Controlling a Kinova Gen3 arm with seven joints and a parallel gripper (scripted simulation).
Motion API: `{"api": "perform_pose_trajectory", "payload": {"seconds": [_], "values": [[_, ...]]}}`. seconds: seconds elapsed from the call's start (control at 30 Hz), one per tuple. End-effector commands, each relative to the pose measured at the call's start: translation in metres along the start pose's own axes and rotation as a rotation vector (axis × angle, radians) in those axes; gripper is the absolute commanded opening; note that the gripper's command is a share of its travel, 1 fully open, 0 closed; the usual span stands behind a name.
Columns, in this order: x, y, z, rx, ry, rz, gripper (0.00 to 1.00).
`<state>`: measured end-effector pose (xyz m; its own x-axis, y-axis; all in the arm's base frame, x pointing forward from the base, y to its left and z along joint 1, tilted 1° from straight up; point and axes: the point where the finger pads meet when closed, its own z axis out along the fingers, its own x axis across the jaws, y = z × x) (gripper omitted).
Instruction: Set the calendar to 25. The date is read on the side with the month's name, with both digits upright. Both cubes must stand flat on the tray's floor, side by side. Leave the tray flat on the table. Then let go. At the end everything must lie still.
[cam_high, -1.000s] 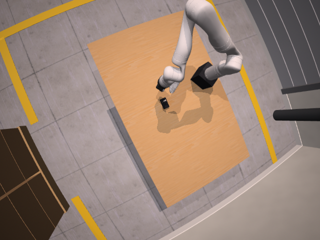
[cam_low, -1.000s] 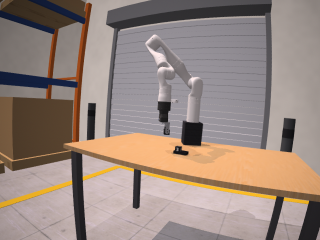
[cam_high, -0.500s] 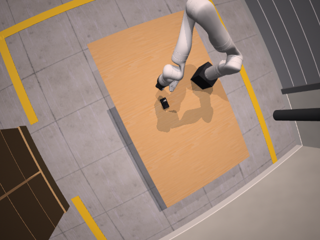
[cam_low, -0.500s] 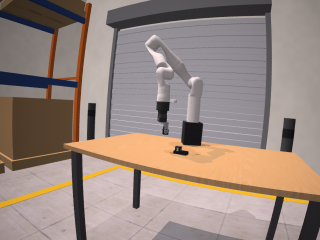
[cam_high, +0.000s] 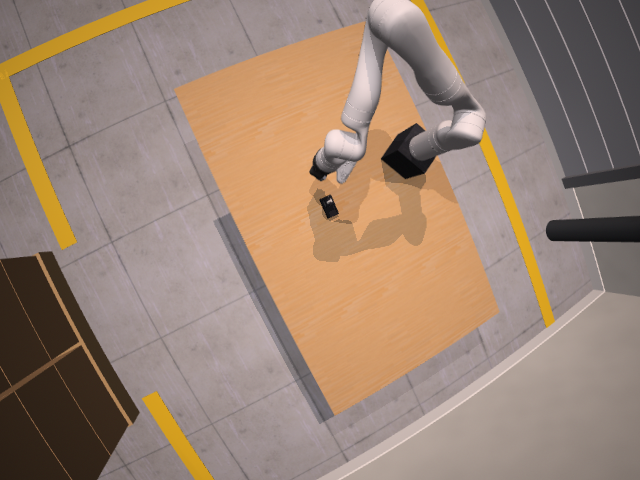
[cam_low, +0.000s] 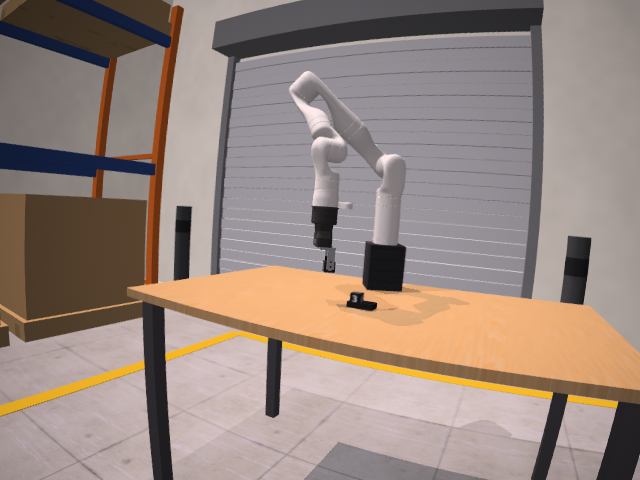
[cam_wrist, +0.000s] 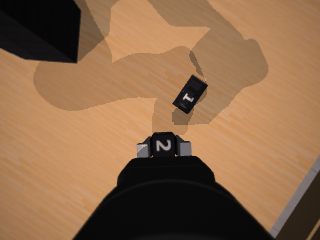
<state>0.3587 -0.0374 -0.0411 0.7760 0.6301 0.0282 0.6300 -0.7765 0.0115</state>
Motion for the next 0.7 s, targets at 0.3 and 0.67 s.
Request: {"api": "perform_pose_trajectory", "payload": {"seconds": [0.3,0.67], "values": [[0.000,-0.004,0.042,0.008,-0.003,-0.004,0.60],[0.000,-0.004,0.078,0.008,-0.003,-0.004,0.60]]}}
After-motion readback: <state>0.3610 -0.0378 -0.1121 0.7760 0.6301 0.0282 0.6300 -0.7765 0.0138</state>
